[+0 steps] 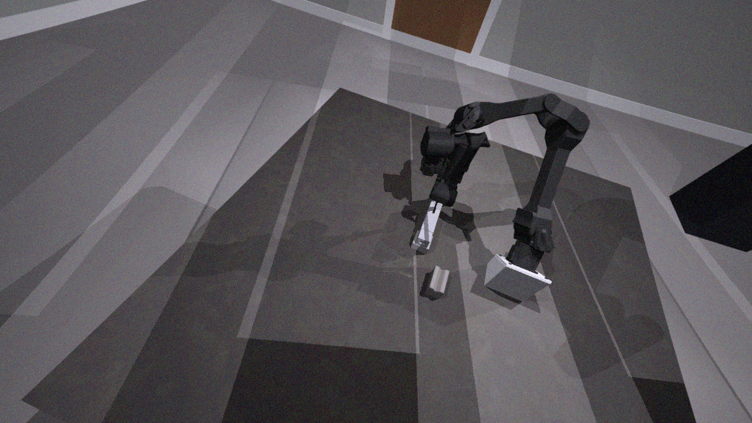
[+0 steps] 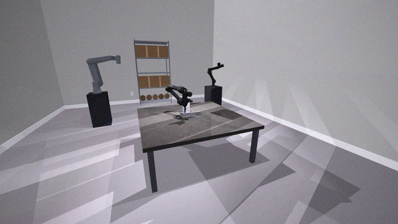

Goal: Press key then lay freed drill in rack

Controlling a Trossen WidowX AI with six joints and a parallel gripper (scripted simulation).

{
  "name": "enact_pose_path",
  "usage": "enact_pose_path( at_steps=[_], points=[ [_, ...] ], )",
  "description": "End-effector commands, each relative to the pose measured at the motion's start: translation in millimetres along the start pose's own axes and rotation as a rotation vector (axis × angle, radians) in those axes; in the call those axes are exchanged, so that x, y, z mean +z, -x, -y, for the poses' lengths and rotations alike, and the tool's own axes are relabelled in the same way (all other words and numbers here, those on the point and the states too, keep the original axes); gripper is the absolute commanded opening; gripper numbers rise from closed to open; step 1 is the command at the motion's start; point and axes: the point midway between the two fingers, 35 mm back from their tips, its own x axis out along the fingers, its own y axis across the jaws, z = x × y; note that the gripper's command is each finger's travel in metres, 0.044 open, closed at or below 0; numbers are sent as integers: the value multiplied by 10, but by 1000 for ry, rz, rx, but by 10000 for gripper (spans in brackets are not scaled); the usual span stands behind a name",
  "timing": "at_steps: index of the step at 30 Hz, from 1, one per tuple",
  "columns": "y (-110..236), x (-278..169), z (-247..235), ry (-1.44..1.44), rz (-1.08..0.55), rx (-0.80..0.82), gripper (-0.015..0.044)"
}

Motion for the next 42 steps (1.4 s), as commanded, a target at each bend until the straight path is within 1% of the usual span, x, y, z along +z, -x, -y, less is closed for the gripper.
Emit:
enact_pose_path(
  at_steps=[1, 42],
  points=[
    [-83, -20, 0, 1, -20, -5, 0],
    [-220, -91, 9, 2, -20, -6, 0]
  ],
)
